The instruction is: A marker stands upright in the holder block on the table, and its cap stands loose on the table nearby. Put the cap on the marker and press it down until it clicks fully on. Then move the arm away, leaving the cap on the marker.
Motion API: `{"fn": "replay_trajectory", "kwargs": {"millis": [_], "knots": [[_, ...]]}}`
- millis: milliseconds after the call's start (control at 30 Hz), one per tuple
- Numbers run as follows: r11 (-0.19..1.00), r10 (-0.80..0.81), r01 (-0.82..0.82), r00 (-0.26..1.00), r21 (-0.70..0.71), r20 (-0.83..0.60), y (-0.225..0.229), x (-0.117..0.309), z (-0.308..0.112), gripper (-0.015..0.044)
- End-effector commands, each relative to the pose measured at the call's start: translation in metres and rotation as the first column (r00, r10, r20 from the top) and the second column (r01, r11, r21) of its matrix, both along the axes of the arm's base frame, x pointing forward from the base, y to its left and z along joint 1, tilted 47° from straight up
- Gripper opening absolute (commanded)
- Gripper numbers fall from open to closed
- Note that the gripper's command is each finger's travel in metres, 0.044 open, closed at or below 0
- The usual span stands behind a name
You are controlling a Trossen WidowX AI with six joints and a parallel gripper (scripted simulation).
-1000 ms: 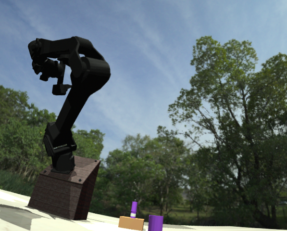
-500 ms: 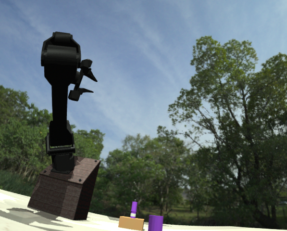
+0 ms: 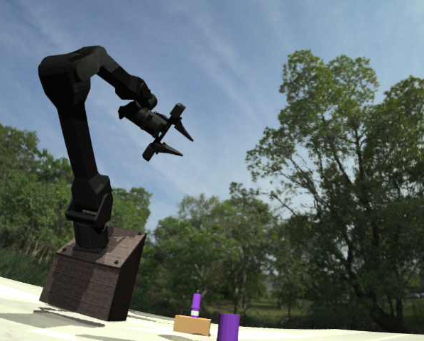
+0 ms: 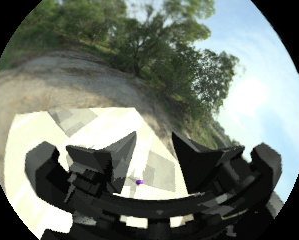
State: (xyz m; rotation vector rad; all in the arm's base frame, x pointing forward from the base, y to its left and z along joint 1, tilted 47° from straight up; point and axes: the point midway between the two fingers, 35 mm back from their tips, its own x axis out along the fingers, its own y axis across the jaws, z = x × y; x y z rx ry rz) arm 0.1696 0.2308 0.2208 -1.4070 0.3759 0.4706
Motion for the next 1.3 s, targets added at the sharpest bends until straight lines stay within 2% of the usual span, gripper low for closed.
{"fn": "replay_trajectory", "kwargs": {"millis": [0,233,467,633,833,900,1100,1267], "knots": [[0.966,-0.253,0.255,0.966,0.041,-0.048,-0.028,0.043,-0.015,0.0248],[0.753,-0.641,0.652,0.758,0.095,-0.118,-0.099,0.103,-0.042,0.0248],[0.373,-0.903,0.919,0.392,0.130,-0.176,-0.189,0.141,-0.069,0.0248],[0.042,-0.975,0.988,0.073,0.148,-0.209,-0.261,0.149,-0.089,0.0248],[-0.349,-0.922,0.923,-0.307,0.164,-0.238,-0.347,0.135,-0.114,0.0248],[-0.391,-0.906,0.905,-0.348,0.165,-0.240,-0.356,0.132,-0.117,0.0248],[-0.391,-0.906,0.905,-0.348,0.165,-0.240,-0.356,0.126,-0.121,0.0248],[-0.391,-0.907,0.905,-0.348,0.166,-0.239,-0.379,0.123,-0.142,0.0248]]}}
